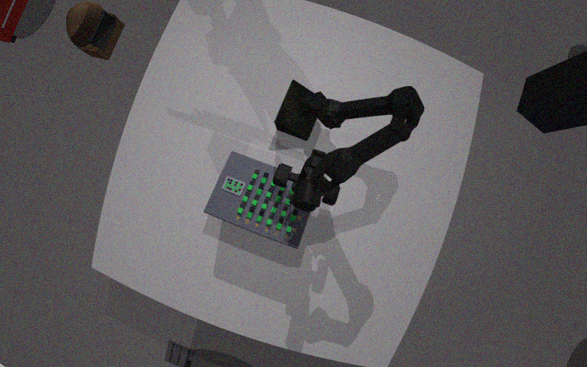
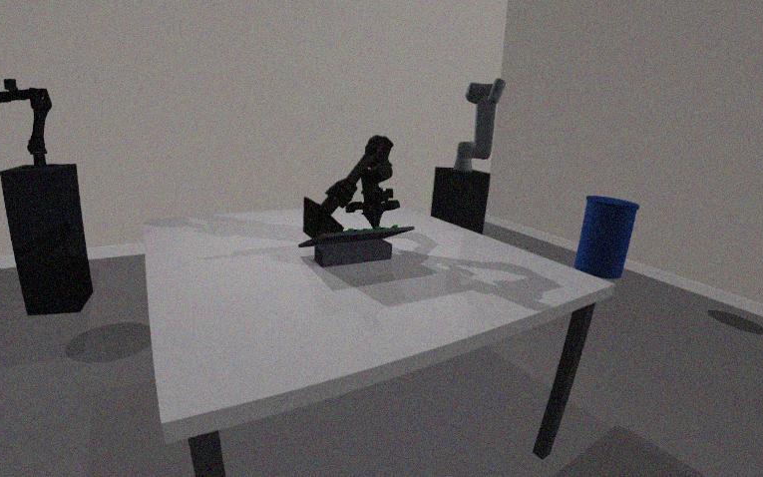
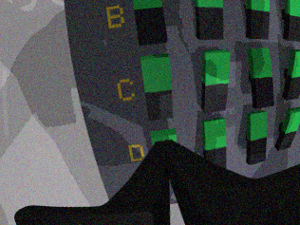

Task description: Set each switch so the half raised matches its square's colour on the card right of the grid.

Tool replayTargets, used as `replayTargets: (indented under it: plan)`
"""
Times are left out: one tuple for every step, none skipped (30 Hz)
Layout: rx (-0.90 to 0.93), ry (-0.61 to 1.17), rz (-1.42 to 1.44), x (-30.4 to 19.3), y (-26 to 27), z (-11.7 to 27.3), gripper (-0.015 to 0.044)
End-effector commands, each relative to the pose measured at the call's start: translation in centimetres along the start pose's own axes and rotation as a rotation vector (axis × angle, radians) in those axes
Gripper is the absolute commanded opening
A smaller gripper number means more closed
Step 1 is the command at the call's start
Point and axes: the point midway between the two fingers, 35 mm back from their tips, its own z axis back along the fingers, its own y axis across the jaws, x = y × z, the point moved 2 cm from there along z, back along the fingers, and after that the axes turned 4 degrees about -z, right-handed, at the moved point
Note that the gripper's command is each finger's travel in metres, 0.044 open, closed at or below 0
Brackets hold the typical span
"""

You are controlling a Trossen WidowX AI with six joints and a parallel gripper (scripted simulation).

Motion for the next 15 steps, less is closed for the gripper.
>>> replayTargets:
  plan:
    - [-0.003,0.001,-0.003,-0.02,-0.04,-0.09,0.0000]
    - [-0.003,0.001,-0.003,-0.02,-0.04,-0.10,0.0000]
    - [-0.003,0.001,-0.003,-0.02,-0.04,-0.12,0.0000]
    - [-0.003,0.001,-0.003,-0.02,-0.04,-0.13,0.0000]
    - [-0.003,0.001,-0.003,-0.02,-0.04,-0.14,0.0000]
    - [-0.003,0.001,-0.003,-0.02,-0.04,-0.16,0.0000]
    - [-0.003,0.001,-0.003,-0.02,-0.04,-0.17,0.0000]
    - [-0.003,0.001,-0.003,-0.02,-0.04,-0.18,0.0000]
    - [-0.003,0.001,-0.003,-0.02,-0.04,-0.20,0.0000]
    - [-0.003,0.001,-0.003,-0.02,-0.04,-0.21,0.0000]
    - [-0.003,0.001,-0.003,-0.02,-0.04,-0.22,0.0000]
    - [-0.003,0.001,-0.003,-0.02,-0.04,-0.24,0.0000]
    - [-0.003,0.001,-0.003,-0.02,-0.04,-0.25,0.0000]
    - [-0.003,0.001,-0.003,-0.02,-0.04,-0.26,0.0000]
    - [-0.002,0.001,-0.003,-0.02,-0.04,-0.28,0.0000]
